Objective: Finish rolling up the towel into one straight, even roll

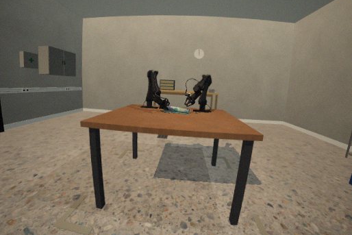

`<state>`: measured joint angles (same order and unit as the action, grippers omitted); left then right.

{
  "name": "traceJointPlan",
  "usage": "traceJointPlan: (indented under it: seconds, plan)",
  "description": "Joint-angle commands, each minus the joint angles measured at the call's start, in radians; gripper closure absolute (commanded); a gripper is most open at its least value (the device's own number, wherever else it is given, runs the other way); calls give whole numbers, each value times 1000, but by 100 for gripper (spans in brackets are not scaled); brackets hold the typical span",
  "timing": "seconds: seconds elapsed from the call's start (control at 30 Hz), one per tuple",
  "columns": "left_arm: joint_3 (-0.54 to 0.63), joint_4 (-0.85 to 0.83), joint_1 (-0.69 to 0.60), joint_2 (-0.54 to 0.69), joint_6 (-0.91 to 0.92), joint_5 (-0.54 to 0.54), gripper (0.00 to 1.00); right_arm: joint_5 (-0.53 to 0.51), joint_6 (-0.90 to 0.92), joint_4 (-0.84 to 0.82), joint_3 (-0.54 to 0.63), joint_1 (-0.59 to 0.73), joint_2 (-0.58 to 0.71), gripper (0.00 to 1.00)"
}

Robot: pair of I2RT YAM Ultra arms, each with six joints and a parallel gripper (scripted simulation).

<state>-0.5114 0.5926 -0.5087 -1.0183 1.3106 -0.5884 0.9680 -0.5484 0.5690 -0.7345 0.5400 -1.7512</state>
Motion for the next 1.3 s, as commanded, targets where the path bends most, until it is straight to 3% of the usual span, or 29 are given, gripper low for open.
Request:
traceJointPlan:
  seconds: [0.0,0.37,0.6,0.83,0.93,1.27]
  plan:
    - [-40,-5,25,-32,42,-32,2,24,-19,-10,-24,-9,-21,70]
    - [74,-144,17,-57,33,-26,2,24,-20,-10,-25,-9,-22,70]
    - [177,-318,7,-121,19,-20,2,24,-20,-9,-25,-9,-22,70]
    - [151,-370,-22,-174,-15,-9,2,24,-20,-9,-25,-9,-22,70]
    - [151,-374,-23,-177,-17,-8,6,24,-20,-9,-25,-9,-22,70]
    - [152,-385,-26,-185,-21,-5,49,24,-20,-9,-25,-9,-22,70]
